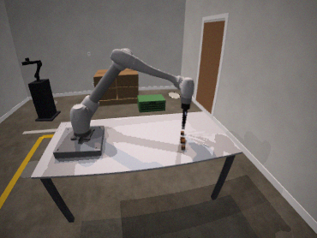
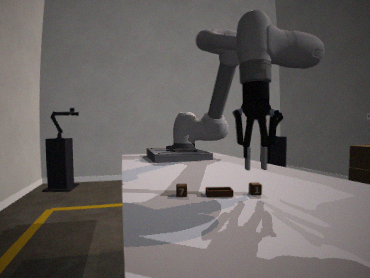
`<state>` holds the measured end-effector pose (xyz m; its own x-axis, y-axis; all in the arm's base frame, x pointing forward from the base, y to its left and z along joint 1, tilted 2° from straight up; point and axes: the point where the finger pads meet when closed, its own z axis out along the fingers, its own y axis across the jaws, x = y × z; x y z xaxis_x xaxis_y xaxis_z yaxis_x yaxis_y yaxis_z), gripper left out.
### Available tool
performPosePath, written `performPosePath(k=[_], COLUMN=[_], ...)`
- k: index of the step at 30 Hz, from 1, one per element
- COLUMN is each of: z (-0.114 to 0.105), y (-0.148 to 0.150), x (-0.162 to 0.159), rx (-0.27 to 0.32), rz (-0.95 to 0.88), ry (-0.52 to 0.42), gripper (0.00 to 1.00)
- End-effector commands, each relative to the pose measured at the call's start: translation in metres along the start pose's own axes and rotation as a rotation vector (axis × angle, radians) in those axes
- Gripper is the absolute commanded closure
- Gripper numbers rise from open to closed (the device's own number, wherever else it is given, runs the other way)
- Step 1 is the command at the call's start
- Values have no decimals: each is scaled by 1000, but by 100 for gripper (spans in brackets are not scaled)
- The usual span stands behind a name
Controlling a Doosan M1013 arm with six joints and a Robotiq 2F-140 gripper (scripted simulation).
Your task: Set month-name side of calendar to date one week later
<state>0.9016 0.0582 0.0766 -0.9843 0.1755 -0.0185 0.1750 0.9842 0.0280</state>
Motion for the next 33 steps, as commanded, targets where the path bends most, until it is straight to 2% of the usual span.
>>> performPosePath(k=[1, 20, 33], z=[4, 28, 33], y=[0, 0, 0], x=[0, 0, 0], rx=[0, 0, 0], rz=[0, 0, 0], ry=[0, 0, 0], gripper=[65, 65, 65])
